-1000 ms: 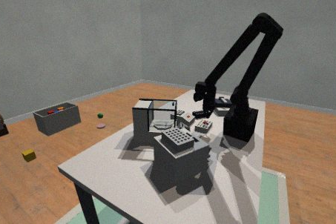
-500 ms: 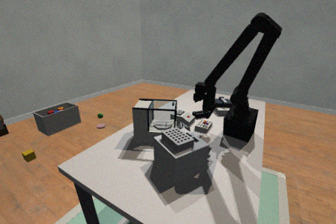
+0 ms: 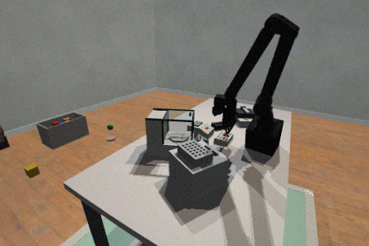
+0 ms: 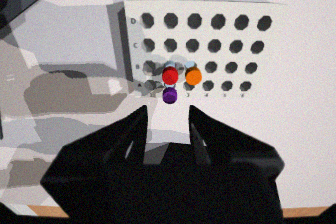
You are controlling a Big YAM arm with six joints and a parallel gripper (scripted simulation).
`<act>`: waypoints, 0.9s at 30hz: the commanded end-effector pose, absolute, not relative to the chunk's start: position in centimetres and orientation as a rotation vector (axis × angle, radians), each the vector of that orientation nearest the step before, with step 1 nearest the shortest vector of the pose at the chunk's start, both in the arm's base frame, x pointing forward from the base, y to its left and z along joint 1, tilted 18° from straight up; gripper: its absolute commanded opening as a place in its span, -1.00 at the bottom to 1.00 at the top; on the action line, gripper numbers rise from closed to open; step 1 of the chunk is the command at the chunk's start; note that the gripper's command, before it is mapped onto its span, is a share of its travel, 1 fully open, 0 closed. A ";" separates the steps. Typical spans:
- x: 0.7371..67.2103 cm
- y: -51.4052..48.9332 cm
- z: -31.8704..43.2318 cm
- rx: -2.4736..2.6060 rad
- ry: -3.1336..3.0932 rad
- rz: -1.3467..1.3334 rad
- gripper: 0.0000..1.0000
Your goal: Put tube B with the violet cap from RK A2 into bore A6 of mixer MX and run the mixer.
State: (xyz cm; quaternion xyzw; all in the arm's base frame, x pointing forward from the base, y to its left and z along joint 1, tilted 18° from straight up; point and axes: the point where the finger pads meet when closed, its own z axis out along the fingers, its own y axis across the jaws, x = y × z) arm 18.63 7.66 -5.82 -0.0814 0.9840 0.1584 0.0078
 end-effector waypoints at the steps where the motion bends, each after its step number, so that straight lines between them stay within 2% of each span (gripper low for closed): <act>1: 18.7 8.0 -6.4 -0.247 3.076 0.492 -0.28; 27: 18.8 8.5 -7.8 -0.247 3.075 0.492 -0.28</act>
